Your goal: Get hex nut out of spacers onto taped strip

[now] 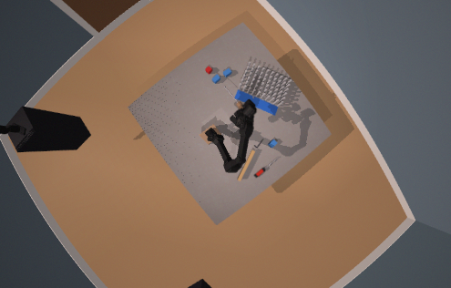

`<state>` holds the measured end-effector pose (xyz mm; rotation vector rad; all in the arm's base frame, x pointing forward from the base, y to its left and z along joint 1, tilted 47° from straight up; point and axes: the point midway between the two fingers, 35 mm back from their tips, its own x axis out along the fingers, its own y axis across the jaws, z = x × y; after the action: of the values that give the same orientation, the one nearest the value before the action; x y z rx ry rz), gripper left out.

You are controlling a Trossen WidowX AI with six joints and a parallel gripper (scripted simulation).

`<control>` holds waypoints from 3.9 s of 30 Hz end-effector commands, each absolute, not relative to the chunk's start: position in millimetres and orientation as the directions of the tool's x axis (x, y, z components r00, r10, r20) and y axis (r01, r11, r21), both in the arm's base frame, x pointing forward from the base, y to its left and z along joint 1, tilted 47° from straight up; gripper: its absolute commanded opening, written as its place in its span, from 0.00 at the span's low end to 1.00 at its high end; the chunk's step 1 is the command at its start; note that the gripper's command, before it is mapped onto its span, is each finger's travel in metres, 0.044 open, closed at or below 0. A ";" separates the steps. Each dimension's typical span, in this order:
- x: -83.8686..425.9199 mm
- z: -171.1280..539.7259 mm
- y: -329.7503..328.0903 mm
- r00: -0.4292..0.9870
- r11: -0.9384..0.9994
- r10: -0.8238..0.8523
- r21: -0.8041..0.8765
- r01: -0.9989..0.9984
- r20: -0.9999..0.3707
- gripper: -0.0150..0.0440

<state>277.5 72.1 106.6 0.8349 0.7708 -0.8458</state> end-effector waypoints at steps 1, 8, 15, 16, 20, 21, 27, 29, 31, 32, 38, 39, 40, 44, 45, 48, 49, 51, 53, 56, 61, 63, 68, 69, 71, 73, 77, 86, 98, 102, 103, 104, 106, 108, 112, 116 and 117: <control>281.1 103.3 86.9 0.457 0.514 -0.293 0.265 0.816 -0.840 0.25; 280.7 94.7 104.7 0.456 0.692 -0.279 0.152 0.706 -0.845 0.25; 277.9 84.4 124.1 0.455 0.830 -0.262 0.041 0.556 -0.851 0.25; 277.3 82.8 127.0 0.455 0.847 -0.260 0.026 0.531 -0.851 0.25; 274.6 76.5 138.3 0.455 0.903 -0.250 -0.035 0.429 -0.854 0.25; 273.8 74.9 141.2 0.455 0.914 -0.248 -0.051 0.402 -0.855 0.25; 272.0 69.0 151.7 0.451 0.953 -0.238 -0.118 0.279 -0.860 0.25; 271.7 66.8 155.5 0.448 0.963 -0.235 -0.145 0.227 -0.863 0.25; 271.3 64.4 159.6 0.445 0.970 -0.232 -0.173 0.170 -0.865 0.25; 271.1 63.2 161.8 0.443 0.972 -0.230 -0.187 0.138 -0.867 0.25; 269.3 55.2 175.0 0.432 0.962 -0.220 -0.268 -0.052 -0.875 0.25; 268.9 53.8 177.2 0.430 0.956 -0.218 -0.280 -0.084 -0.876 0.25; 268.6 52.5 179.4 0.428 0.950 -0.217 -0.291 -0.116 -0.877 0.25; 266.2 46.5 188.1 0.419 0.912 -0.210 -0.332 -0.243 -0.884 0.25; 265.5 45.0 190.2 0.416 0.899 -0.208 -0.341 -0.274 -0.885 0.25; 263.5 40.4 196.7 0.409 0.856 -0.203 -0.364 -0.366 -0.889 0.25; 262.8 38.9 198.8 0.407 0.840 -0.202 -0.371 -0.396 -0.891 0.25; 261.4 35.9 203.0 0.403 0.804 -0.199 -0.384 -0.454 -0.893 0.25; 260.2 32.9 207.3 0.399 0.764 -0.197 -0.395 -0.510 -0.896 0.25; 258.2 28.3 213.5 0.393 0.698 -0.193 -0.407 -0.589 -0.899 0.25; 254.3 20.3 223.8 0.382 0.572 -0.188 -0.417 -0.706 -0.905 0.25; 252.2 16.7 228.0 0.377 0.517 -0.186 -0.417 -0.748 -0.907 0.25; 246.8 7.6 238.1 0.365 0.369 -0.182 -0.407 -0.835 -0.913 0.25; 245.7 5.8 240.1 0.362 0.339 -0.181 -0.403 -0.850 -0.914 0.25; 243.5 2.3 244.0 0.357 0.275 -0.179 -0.396 -0.876 -0.917 0.25; 241.6 -1.1 247.8 0.353 0.210 -0.178 -0.386 -0.898 -0.918 0.25; 237.4 -7.8 255.2 0.345 0.077 -0.176 -0.363 -0.929 -0.922 0.25; 227.0 -23.6 271.3 0.327 -0.224 -0.173 -0.286 -0.932 -0.929 0.25; 211.1 -45.7 290.8 0.302 -0.588 -0.173 -0.149 -0.795 -0.937 0.25; 205.3 -53.4 296.8 0.295 -0.690 -0.173 -0.098 -0.717 -0.940 0.25; 203.8 -55.3 298.3 0.293 -0.713 -0.173 -0.085 -0.696 -0.940 0.25; 202.3 -57.2 299.7 0.291 -0.736 -0.174 -0.072 -0.673 -0.941 0.25; 199.2 -61.1 302.5 0.287 -0.779 -0.174 -0.046 -0.625 -0.942 0.25; 196.1 -65.0 305.3 0.283 -0.818 -0.175 -0.021 -0.575 -0.943 0.25; 189.7 -72.9 310.5 0.275 -0.885 -0.176 0.030 -0.465 -0.945 0.25; 183.1 -80.9 315.5 0.268 -0.935 -0.178 0.078 -0.346 -0.947 0.25; 181.5 -83.0 316.7 0.266 -0.945 -0.179 0.090 -0.315 -0.947 0.25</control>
<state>186.0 308.6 -79.0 2.6437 -0.6333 -1.9216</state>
